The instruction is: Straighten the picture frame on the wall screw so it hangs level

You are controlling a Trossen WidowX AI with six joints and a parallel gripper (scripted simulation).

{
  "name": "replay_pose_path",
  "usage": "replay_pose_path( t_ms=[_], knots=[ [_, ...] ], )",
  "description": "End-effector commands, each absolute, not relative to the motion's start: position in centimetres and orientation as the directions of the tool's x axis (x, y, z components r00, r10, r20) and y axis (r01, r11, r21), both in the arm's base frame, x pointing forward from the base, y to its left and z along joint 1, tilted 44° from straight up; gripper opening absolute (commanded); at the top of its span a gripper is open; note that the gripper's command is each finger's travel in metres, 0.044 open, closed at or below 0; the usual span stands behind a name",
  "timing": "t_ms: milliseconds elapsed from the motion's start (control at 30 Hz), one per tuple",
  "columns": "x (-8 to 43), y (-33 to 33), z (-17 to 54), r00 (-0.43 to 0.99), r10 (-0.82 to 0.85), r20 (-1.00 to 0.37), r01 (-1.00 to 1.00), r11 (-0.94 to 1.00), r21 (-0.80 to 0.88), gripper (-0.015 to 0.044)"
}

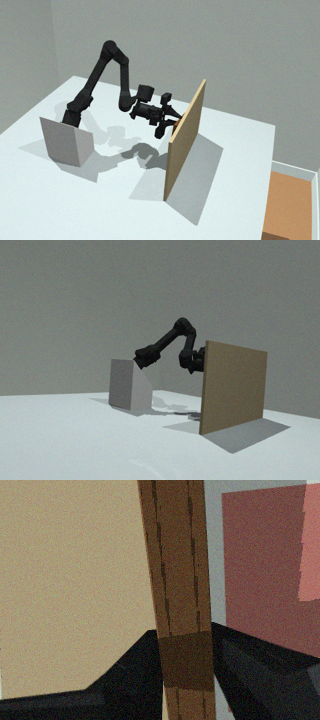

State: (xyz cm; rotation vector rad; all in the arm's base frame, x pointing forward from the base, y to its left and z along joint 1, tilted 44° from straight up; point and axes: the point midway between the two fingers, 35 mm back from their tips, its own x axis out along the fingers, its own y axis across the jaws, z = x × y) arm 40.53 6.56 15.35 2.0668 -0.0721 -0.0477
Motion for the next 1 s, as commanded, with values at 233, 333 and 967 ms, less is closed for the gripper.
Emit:
replay_pose_path(
  t_ms=[233, 333, 967],
  knots=[
    [40.52, 6.27, 15.65, 0.997, -0.081, 0.004, -0.042, -0.474, 0.880, 0.0000],
    [40.53, 6.33, 15.57, 0.997, -0.081, 0.004, -0.042, -0.474, 0.880, 0.0000],
    [40.56, 6.68, 15.04, 0.997, -0.081, 0.004, -0.042, -0.474, 0.880, 0.0000]
  ],
)
